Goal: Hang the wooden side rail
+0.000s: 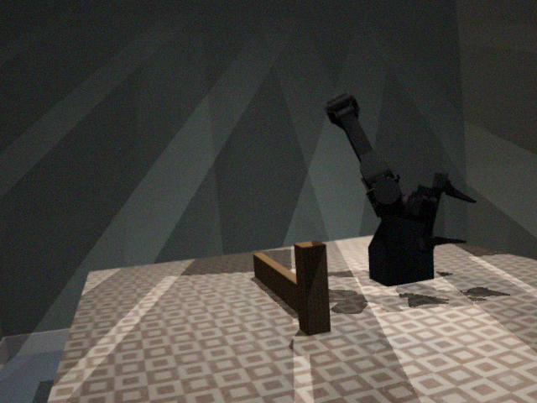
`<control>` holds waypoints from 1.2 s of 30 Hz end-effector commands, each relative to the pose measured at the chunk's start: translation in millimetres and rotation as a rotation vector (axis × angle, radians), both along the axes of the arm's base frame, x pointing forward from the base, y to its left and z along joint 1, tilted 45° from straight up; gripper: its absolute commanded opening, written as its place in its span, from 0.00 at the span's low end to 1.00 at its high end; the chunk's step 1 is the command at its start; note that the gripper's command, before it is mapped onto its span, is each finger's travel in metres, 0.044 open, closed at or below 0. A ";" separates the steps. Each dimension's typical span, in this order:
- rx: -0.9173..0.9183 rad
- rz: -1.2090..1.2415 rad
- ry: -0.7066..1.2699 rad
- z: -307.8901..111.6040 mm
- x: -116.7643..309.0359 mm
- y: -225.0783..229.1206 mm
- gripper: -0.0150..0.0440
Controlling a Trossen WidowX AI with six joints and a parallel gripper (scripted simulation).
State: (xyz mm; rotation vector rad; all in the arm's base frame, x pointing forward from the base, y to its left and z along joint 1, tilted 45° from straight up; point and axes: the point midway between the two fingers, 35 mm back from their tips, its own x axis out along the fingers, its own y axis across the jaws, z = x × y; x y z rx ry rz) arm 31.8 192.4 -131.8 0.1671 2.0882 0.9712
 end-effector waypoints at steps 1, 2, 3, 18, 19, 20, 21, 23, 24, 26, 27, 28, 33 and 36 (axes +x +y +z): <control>-0.215 -0.137 -0.023 -12.4 18.8 -3.6 1.00; -0.268 -0.176 -0.029 -15.1 23.0 -5.4 1.00; -0.321 -0.217 -0.034 -17.7 27.4 -7.2 1.00; -0.937 -1.019 -0.169 -38.9 102.8 -39.4 1.00; -0.964 -1.084 -0.179 -39.0 108.3 -41.8 1.00; -0.988 -1.151 -0.189 -38.9 113.8 -44.3 1.00; -1.010 -1.218 -0.199 -38.6 119.3 -46.8 1.00; -1.047 -1.357 -0.218 -37.6 130.4 -52.0 1.00; -1.062 -1.428 -0.227 -36.8 135.9 -54.6 1.00; -1.083 -1.574 -0.243 -34.6 146.9 -59.9 1.00; -1.089 -1.648 -0.251 -33.2 152.3 -62.5 1.00; -1.092 -1.722 -0.258 -31.7 157.8 -65.2 1.00; -1.060 -2.106 -0.282 -21.4 184.3 -78.9 1.00; -0.998 -2.340 -0.286 -13.1 199.6 -87.1 1.00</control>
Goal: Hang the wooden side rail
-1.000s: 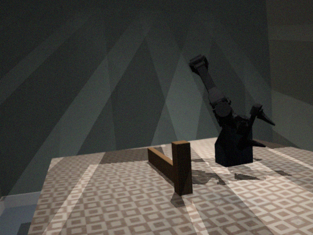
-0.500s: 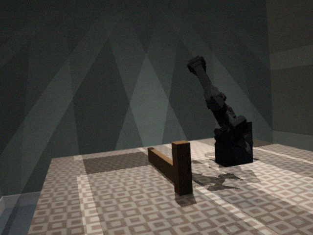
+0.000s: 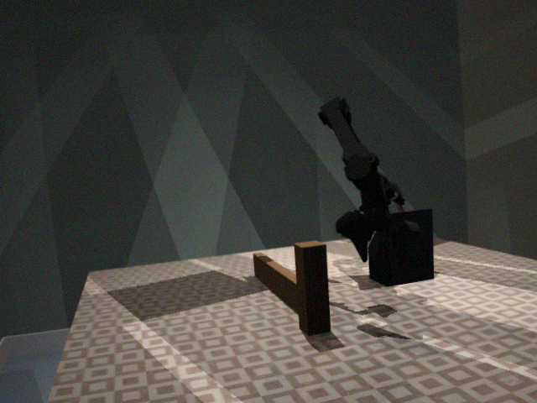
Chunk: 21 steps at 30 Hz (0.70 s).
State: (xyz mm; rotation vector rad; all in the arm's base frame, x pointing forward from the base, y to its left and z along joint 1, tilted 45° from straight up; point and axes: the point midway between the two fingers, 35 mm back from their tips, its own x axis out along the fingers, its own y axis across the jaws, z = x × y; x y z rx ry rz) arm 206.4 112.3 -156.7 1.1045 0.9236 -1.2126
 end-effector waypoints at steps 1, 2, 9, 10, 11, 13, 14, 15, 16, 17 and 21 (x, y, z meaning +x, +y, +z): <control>-0.035 -0.284 -0.222 14.9 29.9 -9.8 1.00; -0.040 -0.342 -0.268 18.2 34.7 -12.5 1.00; -0.027 -0.723 -0.604 44.7 65.0 -31.0 1.00; -0.024 -0.750 -0.630 46.9 67.1 -32.3 1.00; -0.022 -0.759 -0.639 47.6 67.7 -32.8 1.00; -0.022 -0.759 -0.639 47.6 67.7 -32.8 1.00; -0.022 -0.759 -0.639 47.6 67.7 -32.8 1.00; -0.022 -0.759 -0.639 47.6 67.7 -32.8 1.00; -0.022 -0.759 -0.639 47.6 67.7 -32.8 1.00; -0.022 -0.759 -0.639 47.6 67.7 -32.8 1.00; -0.022 -0.759 -0.639 47.6 67.7 -32.8 1.00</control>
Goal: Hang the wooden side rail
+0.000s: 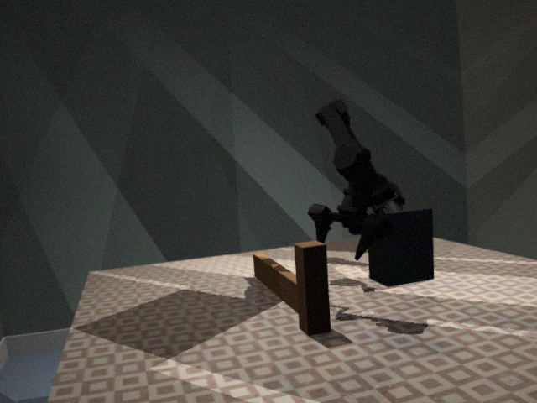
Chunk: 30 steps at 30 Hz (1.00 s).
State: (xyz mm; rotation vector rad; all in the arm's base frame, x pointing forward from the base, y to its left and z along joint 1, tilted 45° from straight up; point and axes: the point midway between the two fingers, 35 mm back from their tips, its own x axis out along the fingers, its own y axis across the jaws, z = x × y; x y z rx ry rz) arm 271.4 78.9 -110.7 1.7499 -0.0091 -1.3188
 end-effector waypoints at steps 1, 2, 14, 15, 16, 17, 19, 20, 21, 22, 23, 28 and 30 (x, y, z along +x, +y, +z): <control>0.001 -0.008 -0.016 1.6 2.8 0.7 1.00; 0.001 -0.008 -0.016 1.6 2.8 0.7 1.00; 0.001 -0.008 -0.016 1.6 2.8 0.7 1.00; 0.001 -0.008 -0.016 1.6 2.8 0.7 1.00; -0.001 -0.005 -0.013 1.5 2.9 0.1 1.00; -0.007 0.004 -0.002 1.3 3.4 -1.6 1.00; -0.025 0.032 0.033 0.5 4.8 -6.8 1.00; -0.033 0.052 0.050 0.5 5.4 -7.6 1.00; -0.044 0.080 0.075 0.5 6.2 -8.7 1.00; -0.057 0.116 0.106 0.5 7.1 -10.0 1.00; -0.070 0.153 0.136 0.5 8.1 -11.4 1.00; -0.118 0.338 0.296 0.4 7.0 -20.8 1.00; -0.131 0.414 0.360 0.4 4.8 -25.0 1.00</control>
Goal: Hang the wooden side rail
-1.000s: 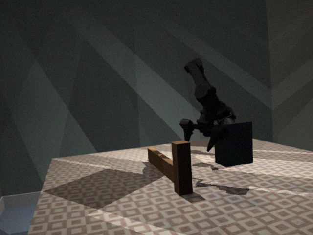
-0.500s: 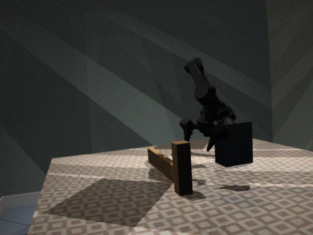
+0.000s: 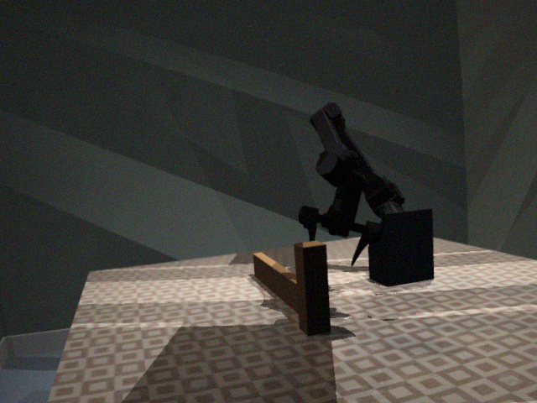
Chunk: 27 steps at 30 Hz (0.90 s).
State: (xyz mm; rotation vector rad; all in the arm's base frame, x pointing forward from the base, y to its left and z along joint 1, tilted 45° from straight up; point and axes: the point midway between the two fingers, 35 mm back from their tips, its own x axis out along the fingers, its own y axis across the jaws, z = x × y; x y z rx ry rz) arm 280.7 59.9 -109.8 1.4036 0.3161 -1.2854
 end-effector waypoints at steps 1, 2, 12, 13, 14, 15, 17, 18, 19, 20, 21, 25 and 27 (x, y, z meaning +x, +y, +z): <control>-0.023 0.142 0.129 -0.4 -5.7 -8.0 1.00; -0.028 0.180 0.160 -0.4 -6.9 -10.0 1.00; -0.096 0.588 0.378 1.9 -2.9 -16.4 1.00; -0.104 0.635 0.398 2.3 -2.1 -16.8 1.00; -0.113 0.683 0.417 2.7 -1.3 -17.3 1.00; -0.122 0.731 0.436 3.1 -0.4 -17.7 1.00; -0.141 0.828 0.471 4.0 1.3 -18.6 1.00; -0.151 0.877 0.488 4.4 2.2 -19.1 1.00; -0.161 0.926 0.504 4.9 3.0 -19.6 1.00; -0.171 0.975 0.519 5.5 3.9 -20.0 1.00; -0.182 1.025 0.534 6.0 4.8 -20.5 1.00; -0.229 1.224 0.585 8.4 8.4 -22.5 1.00; -0.256 1.323 0.607 9.7 10.2 -23.6 1.00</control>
